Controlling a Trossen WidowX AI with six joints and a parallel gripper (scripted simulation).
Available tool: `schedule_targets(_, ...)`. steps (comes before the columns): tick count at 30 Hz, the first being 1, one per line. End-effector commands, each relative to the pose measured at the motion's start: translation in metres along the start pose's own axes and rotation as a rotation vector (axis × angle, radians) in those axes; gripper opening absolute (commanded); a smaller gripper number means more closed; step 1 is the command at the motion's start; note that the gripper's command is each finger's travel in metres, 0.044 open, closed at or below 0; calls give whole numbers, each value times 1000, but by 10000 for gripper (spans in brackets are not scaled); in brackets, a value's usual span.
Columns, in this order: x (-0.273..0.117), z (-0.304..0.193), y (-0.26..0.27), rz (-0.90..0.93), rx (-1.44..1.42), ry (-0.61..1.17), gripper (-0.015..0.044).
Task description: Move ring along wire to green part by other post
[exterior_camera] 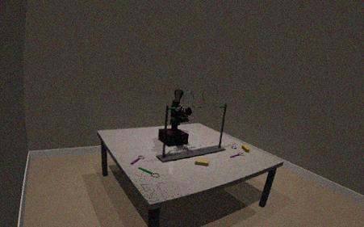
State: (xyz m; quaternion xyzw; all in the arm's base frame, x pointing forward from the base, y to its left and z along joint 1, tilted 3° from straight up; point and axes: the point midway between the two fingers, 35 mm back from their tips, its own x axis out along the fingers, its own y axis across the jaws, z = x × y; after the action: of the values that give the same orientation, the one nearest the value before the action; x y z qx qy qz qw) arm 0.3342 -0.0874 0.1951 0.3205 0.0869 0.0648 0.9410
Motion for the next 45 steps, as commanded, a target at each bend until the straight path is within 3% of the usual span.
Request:
schedule_targets(1, -7, 2, 15, 16, 75, 52, -150)
schedule_targets(20, -49, 34, 80, 175, 533, 361, -150)
schedule_targets(45, -57, 87, 130, 326, 991, 349, -150)
